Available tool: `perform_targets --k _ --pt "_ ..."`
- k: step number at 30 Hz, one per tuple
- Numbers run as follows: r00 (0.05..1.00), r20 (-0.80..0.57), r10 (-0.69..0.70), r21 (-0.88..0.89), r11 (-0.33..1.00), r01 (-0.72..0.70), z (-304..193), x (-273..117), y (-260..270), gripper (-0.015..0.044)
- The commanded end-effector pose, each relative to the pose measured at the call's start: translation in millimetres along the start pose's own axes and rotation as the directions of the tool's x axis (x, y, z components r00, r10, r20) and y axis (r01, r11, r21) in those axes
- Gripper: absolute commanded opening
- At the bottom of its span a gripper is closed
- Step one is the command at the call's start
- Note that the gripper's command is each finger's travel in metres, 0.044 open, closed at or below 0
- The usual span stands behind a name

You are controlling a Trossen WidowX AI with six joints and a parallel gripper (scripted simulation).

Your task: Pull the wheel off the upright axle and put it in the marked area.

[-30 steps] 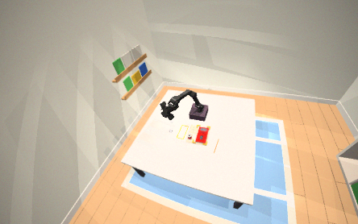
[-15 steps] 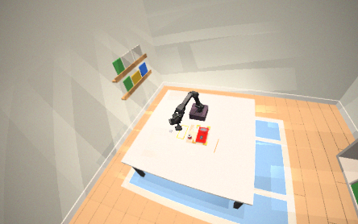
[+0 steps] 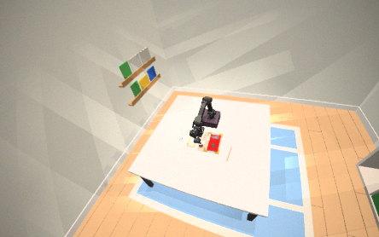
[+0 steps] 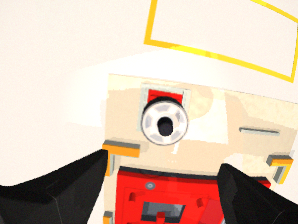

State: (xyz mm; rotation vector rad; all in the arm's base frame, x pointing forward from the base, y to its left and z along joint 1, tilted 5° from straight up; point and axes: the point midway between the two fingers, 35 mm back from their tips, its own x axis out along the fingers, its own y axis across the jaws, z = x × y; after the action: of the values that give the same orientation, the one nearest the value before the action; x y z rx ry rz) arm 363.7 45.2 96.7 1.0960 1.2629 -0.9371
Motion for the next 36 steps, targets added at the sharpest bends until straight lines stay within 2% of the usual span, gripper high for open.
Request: perform_targets --k 1,9,20,25,29,36 --pt "1.000 -0.022 0.003 0.042 0.999 -0.002 -4.2 2.0 -1.3 0.0300" --pt "1.000 -0.022 0.003 0.042 0.999 -0.002 2.5 5.9 -2.3 0.0300" --pt "1.000 -0.022 0.002 0.042 0.999 -0.001 -0.5 72.4 -3.2 0.0300" --pt "1.000 -0.022 0.002 0.042 0.999 -0.001 -0.8 76.6 -3.7 0.0300" --pt "1.000 -0.019 -0.004 0.039 0.999 0.005 0.0 74.1 -4.7 0.0195" --pt "1.000 -0.019 -0.004 0.039 0.999 0.005 0.0 74.1 -4.7 0.0148"
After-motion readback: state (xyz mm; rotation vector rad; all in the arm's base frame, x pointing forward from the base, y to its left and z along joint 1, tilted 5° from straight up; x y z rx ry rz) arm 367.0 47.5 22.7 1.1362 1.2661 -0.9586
